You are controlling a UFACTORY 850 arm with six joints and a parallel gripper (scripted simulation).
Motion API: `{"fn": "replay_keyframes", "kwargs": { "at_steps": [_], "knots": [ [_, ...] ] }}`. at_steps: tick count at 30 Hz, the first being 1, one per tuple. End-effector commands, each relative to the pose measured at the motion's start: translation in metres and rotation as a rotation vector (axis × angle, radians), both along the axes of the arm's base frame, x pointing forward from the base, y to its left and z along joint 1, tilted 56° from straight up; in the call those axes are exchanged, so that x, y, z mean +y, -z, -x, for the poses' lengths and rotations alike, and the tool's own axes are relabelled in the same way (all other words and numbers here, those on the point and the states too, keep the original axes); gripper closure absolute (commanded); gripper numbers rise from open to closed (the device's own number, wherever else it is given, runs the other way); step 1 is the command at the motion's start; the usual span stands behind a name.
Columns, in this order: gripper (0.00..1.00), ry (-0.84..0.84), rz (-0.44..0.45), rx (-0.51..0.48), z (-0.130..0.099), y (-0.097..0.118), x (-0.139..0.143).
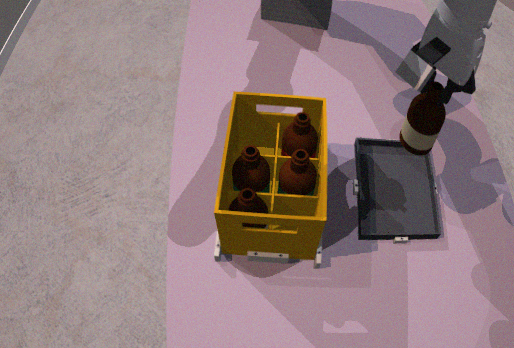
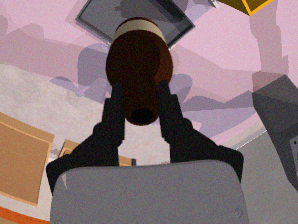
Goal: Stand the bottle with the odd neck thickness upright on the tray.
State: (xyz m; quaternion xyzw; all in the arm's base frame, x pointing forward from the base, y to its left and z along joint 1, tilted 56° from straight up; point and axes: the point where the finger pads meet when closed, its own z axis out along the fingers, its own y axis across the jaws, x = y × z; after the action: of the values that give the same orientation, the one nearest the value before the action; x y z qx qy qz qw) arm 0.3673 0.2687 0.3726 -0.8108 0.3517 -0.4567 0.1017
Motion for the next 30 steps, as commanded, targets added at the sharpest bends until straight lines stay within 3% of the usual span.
{"fn": "replay_keyframes", "kwargs": {
  "at_steps": [1, 30],
  "knots": [
    [1.00, 0.000, -0.001, 0.000, 0.0005, 0.0009, 0.0026],
    [1.00, 0.000, -0.001, 0.000, 0.0015, 0.0037, 0.0072]
  ]
}}
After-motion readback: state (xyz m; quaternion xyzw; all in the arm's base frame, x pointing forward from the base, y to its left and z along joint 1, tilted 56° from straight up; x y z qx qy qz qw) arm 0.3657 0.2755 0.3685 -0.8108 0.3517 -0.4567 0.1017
